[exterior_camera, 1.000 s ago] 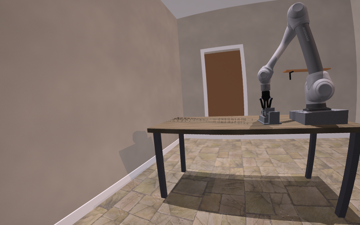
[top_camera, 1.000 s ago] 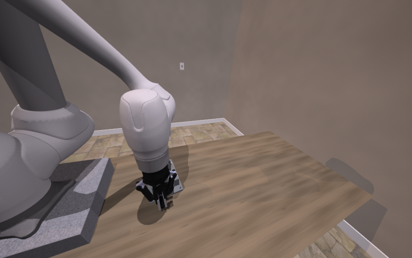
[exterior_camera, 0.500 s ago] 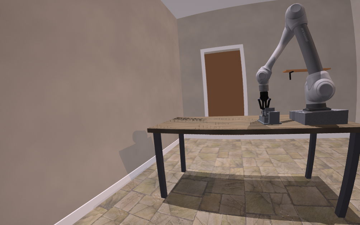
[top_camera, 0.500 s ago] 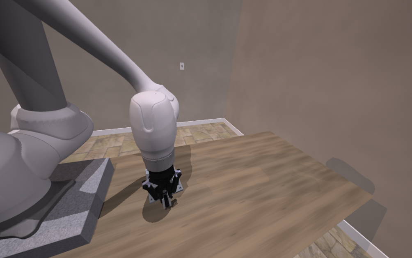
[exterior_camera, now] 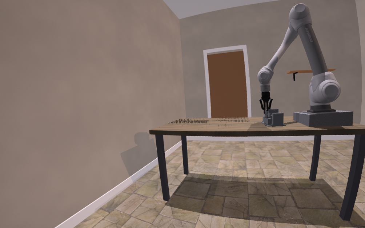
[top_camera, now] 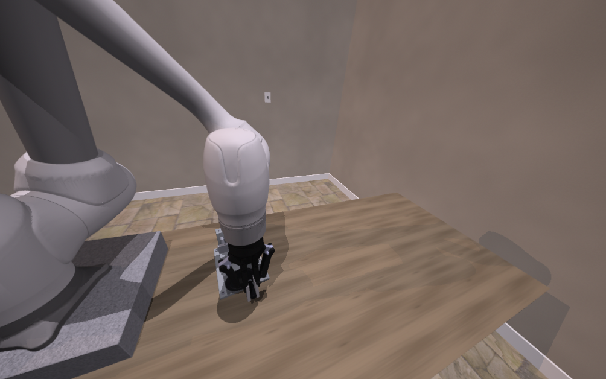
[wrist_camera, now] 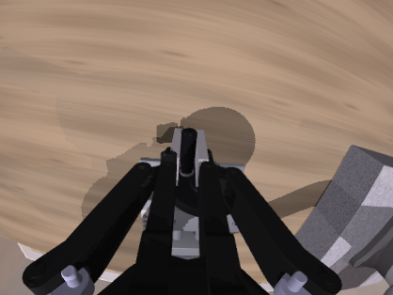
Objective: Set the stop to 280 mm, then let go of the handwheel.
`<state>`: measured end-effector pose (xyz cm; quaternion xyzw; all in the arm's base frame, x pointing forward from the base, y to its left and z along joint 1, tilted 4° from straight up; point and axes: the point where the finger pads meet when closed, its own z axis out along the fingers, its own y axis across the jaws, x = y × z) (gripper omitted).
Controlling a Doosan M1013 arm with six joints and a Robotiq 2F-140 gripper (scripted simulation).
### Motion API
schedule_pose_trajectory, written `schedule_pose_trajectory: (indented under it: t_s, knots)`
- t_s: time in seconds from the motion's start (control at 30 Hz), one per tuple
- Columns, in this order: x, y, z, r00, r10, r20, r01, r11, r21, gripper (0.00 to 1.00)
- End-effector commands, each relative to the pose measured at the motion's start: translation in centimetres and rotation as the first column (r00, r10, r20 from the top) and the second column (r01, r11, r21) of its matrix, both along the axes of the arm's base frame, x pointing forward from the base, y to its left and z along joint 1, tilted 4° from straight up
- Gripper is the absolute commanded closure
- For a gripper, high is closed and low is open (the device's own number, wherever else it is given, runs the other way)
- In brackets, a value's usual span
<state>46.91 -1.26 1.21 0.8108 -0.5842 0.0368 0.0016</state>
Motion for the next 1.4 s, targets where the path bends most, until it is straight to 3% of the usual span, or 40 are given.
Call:
schedule_pose_trajectory:
  t_s: [0.0, 1.37]
  knots:
    - [0.3, 0.1, 0.4, 1.000, 0.000, 0.000, 0.000, 1.000, 0.000, 0.96]
    - [0.3, 0.3, 2.9, 1.000, 0.000, 0.000, 0.000, 1.000, 0.000, 0.96]
